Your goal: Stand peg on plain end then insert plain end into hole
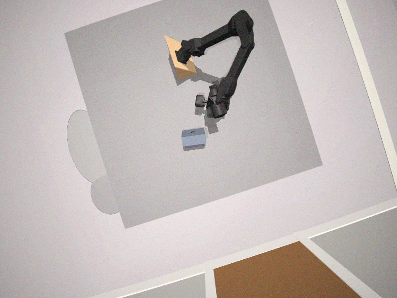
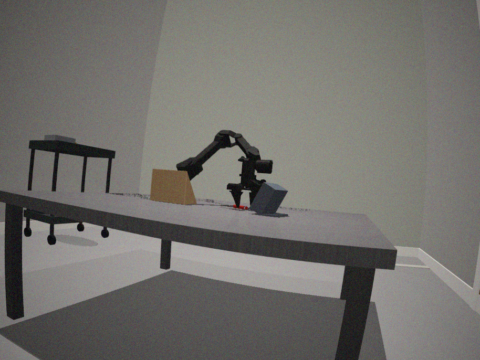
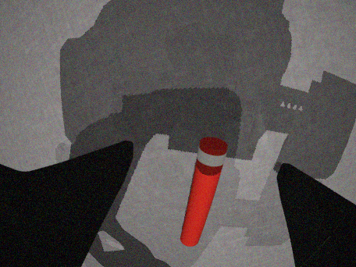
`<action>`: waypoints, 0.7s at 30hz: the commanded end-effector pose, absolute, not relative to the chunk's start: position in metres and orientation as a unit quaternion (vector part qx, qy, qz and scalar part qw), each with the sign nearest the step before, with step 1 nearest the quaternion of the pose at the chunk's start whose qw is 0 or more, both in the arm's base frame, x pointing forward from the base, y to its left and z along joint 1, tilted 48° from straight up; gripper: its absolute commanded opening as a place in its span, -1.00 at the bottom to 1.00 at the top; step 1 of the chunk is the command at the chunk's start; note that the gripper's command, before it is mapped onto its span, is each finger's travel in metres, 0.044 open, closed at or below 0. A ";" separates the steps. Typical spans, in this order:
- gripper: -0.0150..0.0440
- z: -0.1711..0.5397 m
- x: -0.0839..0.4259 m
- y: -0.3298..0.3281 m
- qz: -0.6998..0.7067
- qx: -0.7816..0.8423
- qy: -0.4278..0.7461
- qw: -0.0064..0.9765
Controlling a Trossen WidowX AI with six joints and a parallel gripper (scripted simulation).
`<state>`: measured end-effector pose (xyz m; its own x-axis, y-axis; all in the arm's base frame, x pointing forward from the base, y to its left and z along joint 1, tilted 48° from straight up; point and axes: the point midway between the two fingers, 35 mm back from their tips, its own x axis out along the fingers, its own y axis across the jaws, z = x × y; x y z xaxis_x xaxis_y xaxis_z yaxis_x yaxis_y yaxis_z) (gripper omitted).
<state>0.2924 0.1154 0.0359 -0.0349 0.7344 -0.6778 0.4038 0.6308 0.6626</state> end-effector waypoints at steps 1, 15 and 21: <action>0.64 0.035 0.291 0.117 0.146 0.407 0.705 0.562; -0.12 0.035 0.291 0.117 0.146 0.407 0.705 0.562; -0.21 0.035 0.291 0.117 0.146 0.407 0.705 0.562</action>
